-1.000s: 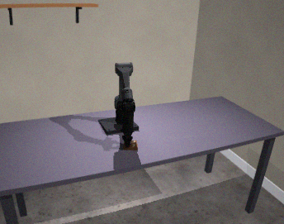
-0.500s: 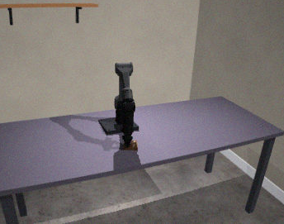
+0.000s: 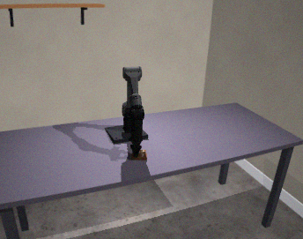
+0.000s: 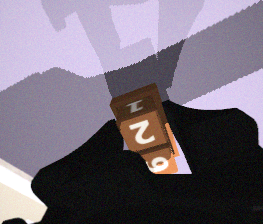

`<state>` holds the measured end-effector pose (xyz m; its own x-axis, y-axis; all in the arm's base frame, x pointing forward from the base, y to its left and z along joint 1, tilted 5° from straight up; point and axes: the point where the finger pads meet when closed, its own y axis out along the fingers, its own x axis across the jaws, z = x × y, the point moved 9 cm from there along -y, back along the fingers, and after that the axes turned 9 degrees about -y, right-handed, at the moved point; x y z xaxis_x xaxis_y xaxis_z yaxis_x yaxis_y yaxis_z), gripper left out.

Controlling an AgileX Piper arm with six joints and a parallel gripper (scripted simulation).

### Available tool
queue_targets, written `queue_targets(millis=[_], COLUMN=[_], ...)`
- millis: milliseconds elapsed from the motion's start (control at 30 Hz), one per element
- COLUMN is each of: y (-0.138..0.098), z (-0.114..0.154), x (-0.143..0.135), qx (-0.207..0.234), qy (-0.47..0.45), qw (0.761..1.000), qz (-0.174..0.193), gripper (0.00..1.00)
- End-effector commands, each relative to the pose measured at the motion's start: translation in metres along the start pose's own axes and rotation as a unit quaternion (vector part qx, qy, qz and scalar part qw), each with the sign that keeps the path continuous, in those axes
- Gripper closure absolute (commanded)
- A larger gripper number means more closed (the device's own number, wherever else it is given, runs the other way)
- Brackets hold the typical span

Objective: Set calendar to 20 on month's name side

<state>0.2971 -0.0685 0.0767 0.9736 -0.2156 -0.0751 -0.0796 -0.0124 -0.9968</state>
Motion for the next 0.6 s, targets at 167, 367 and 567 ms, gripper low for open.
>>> queue_targets(millis=[167,367,567], y=[0.001,0.001,0.001], z=[-0.0005,-0.0005,-0.0005], x=[-0.0003,-0.0003,-0.0003], qx=[0.0,0.0,0.0], qy=[0.001,0.001,0.001], qw=[1.0,1.0,1.0], qz=[0.001,0.001,0.001], gripper=[0.65,0.65,0.65])
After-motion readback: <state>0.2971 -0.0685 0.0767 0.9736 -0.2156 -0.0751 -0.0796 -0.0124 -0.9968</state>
